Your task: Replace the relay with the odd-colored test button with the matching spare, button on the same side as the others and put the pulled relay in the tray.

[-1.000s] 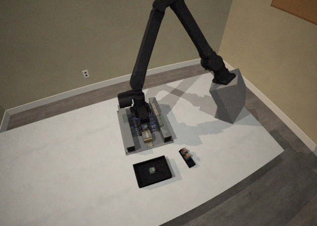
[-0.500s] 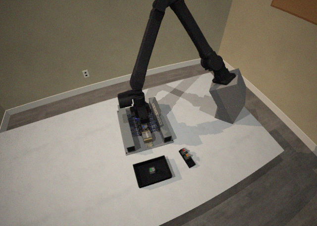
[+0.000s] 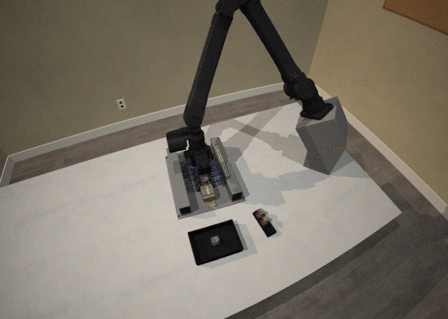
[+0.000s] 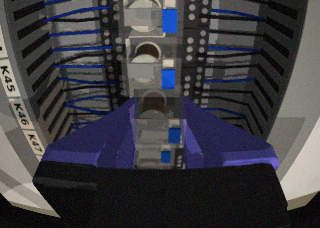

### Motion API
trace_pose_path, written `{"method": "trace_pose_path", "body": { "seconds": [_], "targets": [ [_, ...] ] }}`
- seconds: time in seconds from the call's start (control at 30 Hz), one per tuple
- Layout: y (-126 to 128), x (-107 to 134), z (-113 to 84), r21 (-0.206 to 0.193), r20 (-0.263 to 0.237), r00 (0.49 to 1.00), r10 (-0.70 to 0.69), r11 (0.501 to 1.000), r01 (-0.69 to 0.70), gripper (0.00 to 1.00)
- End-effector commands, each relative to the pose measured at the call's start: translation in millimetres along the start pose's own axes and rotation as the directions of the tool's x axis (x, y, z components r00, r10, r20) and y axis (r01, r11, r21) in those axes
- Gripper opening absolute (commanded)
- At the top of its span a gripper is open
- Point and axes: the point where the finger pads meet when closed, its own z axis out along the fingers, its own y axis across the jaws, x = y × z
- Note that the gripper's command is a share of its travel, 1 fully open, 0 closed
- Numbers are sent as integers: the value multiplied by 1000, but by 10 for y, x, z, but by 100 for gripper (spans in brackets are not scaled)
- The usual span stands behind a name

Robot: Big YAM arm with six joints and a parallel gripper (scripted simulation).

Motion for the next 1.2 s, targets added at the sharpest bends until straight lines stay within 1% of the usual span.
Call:
{"method": "trace_pose_path", "body": {
  "seconds": [0.0,0.43,1.17],
  "targets": [
    [-198,-32,-119,43,7,1000,13,999,-13,0],
    [-114,-42,-121,42,8,1000,11,999,-12,0],
    [-96,-44,-121,41,8,1000,11,999,-11,0]
  ]
}}
